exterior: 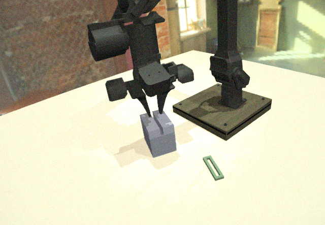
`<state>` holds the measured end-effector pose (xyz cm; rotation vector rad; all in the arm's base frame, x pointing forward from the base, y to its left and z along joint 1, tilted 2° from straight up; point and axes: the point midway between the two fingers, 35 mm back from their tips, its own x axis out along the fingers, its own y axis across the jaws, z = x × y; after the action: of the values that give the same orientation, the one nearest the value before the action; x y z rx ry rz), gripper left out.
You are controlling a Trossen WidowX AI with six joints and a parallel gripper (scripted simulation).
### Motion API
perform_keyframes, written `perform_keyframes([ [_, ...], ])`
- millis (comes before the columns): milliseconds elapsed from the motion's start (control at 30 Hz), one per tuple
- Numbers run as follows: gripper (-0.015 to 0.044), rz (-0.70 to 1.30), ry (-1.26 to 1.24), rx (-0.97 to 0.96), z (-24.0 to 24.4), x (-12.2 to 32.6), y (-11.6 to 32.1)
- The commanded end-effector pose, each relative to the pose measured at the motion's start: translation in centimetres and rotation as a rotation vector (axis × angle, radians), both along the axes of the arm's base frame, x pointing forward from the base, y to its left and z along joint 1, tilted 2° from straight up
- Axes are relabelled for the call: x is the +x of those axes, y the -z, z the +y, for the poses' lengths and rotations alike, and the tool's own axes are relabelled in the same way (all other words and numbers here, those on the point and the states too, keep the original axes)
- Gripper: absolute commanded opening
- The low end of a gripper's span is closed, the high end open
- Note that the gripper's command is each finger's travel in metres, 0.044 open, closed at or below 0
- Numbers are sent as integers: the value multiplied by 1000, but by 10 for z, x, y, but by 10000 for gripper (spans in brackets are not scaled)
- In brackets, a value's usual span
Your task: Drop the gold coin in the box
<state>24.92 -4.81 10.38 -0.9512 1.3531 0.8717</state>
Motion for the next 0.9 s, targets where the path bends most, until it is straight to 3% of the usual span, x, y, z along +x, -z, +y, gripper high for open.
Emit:
perform_keyframes([
  [0,161,-1,0,0,0,0,0],
  [233,161,-1,0,0,0,0,0],
  [600,440,1,-1,0,1,-2,-34],
  [700,440,5,-1,1,3,-7,-60],
  [867,440,6,-1,1,3,-7,-62],
])
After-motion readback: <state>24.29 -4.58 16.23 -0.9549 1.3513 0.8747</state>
